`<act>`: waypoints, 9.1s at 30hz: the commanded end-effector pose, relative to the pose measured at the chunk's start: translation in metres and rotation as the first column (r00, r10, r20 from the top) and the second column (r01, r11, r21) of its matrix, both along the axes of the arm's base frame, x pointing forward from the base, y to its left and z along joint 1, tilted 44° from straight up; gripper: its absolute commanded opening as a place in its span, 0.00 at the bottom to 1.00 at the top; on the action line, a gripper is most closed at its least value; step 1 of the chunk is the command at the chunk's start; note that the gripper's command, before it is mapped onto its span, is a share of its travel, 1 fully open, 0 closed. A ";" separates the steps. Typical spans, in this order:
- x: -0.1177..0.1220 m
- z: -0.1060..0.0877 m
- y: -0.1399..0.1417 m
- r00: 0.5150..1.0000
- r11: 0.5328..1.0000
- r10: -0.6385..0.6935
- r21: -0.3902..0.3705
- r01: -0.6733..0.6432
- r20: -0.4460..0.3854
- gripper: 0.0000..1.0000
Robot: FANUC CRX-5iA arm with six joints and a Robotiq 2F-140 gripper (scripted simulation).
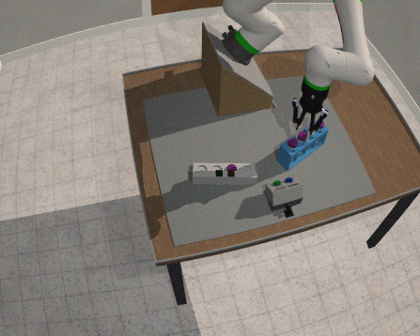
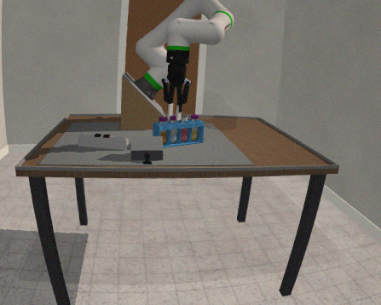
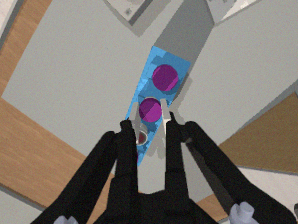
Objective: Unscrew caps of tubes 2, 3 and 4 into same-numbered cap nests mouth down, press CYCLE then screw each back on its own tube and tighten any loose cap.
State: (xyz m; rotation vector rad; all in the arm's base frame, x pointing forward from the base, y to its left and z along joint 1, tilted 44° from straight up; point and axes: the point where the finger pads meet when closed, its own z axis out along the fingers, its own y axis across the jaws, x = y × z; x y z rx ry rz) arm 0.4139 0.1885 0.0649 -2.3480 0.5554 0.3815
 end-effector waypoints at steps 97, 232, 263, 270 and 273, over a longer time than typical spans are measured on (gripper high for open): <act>0.000 0.000 0.000 0.997 0.998 -0.061 -0.011 0.060 -0.056 0.35; 0.000 0.001 -0.001 0.829 0.907 -0.420 -0.151 0.393 -0.368 0.00; 0.000 0.001 -0.001 1.000 1.000 0.000 0.001 0.000 0.000 0.35; 0.000 0.001 -0.001 0.969 0.983 -0.181 -0.044 0.176 -0.166 0.35; 0.000 0.001 -0.001 0.916 0.954 -0.299 -0.089 0.286 -0.268 0.35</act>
